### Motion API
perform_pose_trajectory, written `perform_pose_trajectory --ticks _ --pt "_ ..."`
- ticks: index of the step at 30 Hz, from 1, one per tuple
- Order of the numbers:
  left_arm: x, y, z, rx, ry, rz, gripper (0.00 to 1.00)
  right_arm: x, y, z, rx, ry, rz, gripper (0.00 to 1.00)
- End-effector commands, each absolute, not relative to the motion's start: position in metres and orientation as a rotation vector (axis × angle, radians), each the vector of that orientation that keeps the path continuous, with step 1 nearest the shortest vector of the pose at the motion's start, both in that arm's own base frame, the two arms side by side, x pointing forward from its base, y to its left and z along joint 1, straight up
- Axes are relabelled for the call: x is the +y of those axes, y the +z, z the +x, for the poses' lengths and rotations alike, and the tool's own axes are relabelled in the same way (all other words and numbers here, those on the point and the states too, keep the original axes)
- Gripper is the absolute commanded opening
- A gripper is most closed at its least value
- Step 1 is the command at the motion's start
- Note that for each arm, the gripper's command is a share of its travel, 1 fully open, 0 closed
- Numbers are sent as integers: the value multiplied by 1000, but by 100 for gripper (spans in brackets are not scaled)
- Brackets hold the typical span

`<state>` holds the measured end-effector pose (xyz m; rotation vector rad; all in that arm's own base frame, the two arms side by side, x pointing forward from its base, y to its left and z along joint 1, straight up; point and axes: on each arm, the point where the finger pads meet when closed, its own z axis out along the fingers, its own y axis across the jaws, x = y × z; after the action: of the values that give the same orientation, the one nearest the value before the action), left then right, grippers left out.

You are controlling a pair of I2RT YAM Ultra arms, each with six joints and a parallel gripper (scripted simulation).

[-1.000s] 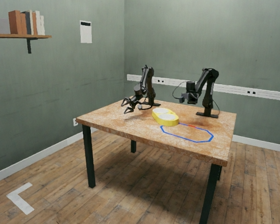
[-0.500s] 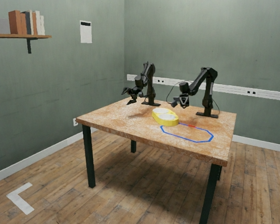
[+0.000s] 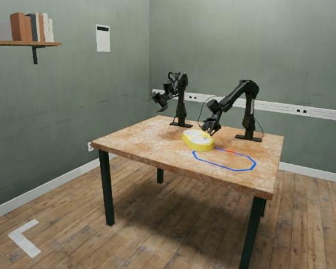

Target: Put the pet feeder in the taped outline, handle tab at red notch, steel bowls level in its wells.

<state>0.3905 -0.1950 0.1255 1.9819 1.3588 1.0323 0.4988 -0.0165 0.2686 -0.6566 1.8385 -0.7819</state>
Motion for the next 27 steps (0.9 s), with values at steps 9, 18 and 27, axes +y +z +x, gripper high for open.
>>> perform_pose_trajectory --ticks 9,18,27 --pt "-240 94 333 1238 629 2448 30 -13 332 456 1754 -435 -310 100" --pt "-252 84 283 1161 365 2679 30 -9 380 425 1650 -241 -150 100" --pt "-254 87 223 1102 47 2893 30 -3 405 389 1582 -26 -10 100"
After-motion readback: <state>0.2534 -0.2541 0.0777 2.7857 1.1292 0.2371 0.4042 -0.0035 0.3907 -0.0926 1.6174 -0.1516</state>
